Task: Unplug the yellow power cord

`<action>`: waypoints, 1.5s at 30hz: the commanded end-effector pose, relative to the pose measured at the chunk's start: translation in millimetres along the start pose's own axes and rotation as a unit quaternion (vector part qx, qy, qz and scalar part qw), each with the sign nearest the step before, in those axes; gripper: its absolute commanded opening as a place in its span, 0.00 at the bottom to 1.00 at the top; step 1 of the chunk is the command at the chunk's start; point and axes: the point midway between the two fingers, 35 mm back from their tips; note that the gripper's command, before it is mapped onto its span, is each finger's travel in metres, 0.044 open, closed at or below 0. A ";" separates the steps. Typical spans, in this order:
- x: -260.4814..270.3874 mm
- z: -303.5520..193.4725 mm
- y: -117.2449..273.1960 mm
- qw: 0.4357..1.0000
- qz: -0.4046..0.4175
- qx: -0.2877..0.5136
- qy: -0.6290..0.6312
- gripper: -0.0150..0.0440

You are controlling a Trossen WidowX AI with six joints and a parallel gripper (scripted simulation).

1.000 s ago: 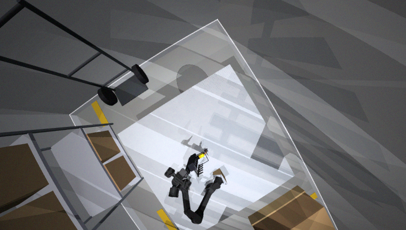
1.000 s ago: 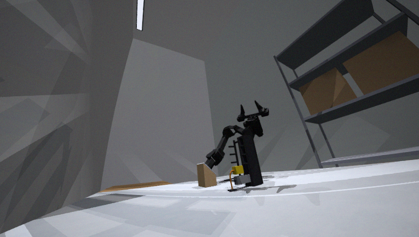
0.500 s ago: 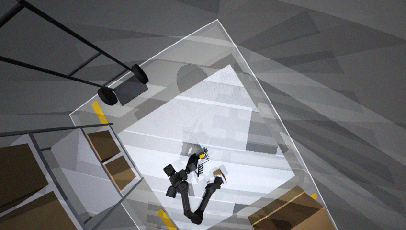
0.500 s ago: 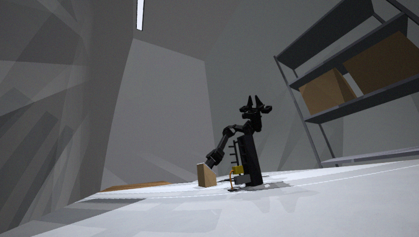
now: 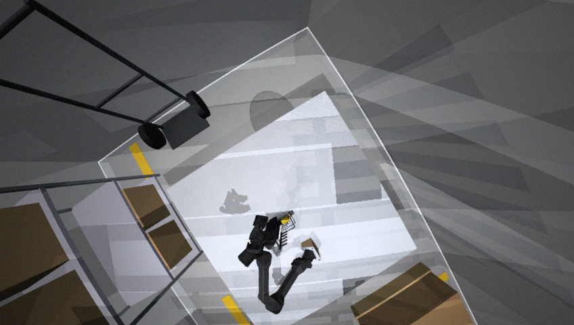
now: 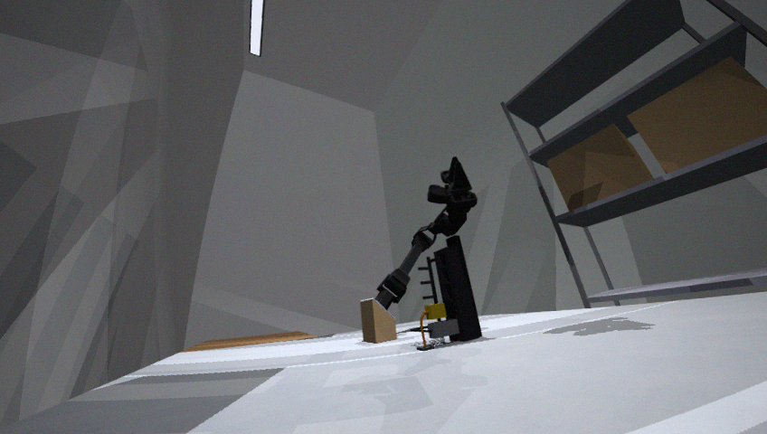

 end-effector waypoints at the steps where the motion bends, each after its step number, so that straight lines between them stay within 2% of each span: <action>1: -23.1 7.1 -8.4 0.997 -0.050 0.003 0.065 0.53; 7: -105.3 41.1 -13.9 0.944 -0.226 0.026 0.238 0.53; 14: -198.2 98.6 26.5 0.803 -0.469 0.099 0.355 0.53; 20: -242.5 138.7 91.8 0.656 -0.647 0.183 0.344 0.53; 26: -249.3 153.8 165.8 0.515 -0.779 0.275 0.229 0.53; 30: -241.1 149.8 192.2 0.467 -0.814 0.311 0.150 0.53; 45: -241.0 150.4 192.5 0.466 -0.815 0.311 0.149 0.53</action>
Point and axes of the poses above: the point midway between the two fingers, 35 mm back from their tips, its own y axis back along the fingers, its own x axis across the jaws, z = x × y, and after that the axes turned 2 degrees about y, right-handed
